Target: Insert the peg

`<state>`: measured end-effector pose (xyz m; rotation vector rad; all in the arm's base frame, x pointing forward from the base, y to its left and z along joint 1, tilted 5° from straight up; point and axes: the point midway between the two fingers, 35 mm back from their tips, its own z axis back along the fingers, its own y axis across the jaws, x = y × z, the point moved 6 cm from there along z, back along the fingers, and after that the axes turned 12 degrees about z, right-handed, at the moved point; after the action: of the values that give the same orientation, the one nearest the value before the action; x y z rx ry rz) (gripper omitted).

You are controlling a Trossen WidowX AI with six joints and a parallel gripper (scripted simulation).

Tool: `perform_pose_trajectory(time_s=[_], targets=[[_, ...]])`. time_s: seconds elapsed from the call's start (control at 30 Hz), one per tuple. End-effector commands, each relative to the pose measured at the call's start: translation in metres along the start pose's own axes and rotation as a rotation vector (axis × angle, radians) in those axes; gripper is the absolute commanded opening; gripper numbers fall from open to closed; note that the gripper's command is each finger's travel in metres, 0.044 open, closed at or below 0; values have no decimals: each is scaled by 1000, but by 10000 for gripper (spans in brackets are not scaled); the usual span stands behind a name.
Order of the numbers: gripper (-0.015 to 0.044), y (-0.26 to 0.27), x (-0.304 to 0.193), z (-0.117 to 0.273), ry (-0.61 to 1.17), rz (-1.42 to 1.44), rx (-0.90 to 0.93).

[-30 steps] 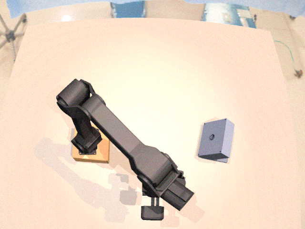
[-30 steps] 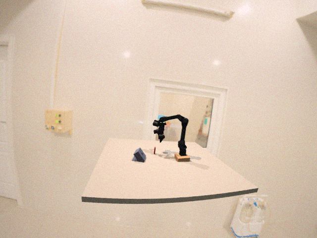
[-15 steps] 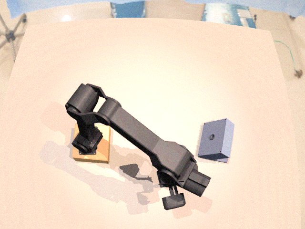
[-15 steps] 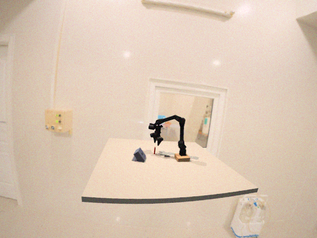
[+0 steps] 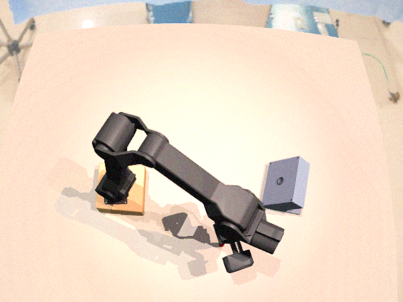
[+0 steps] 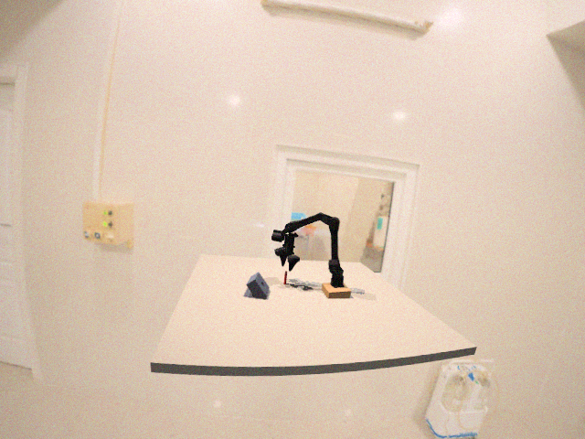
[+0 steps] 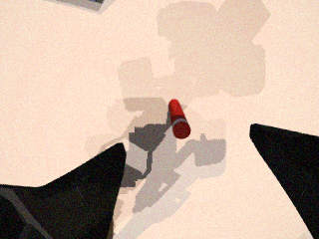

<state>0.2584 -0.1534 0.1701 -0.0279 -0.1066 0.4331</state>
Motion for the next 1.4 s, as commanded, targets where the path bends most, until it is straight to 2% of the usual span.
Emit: perform_pose_trajectory(time_s=[0.0, 1.13, 1.37], targets=[[440, 1, 0, -9, 0, 7, 7], [440, 2, 0, -58, 0, 7, 8], [256, 1, 0, -55, 1, 12, 4]])
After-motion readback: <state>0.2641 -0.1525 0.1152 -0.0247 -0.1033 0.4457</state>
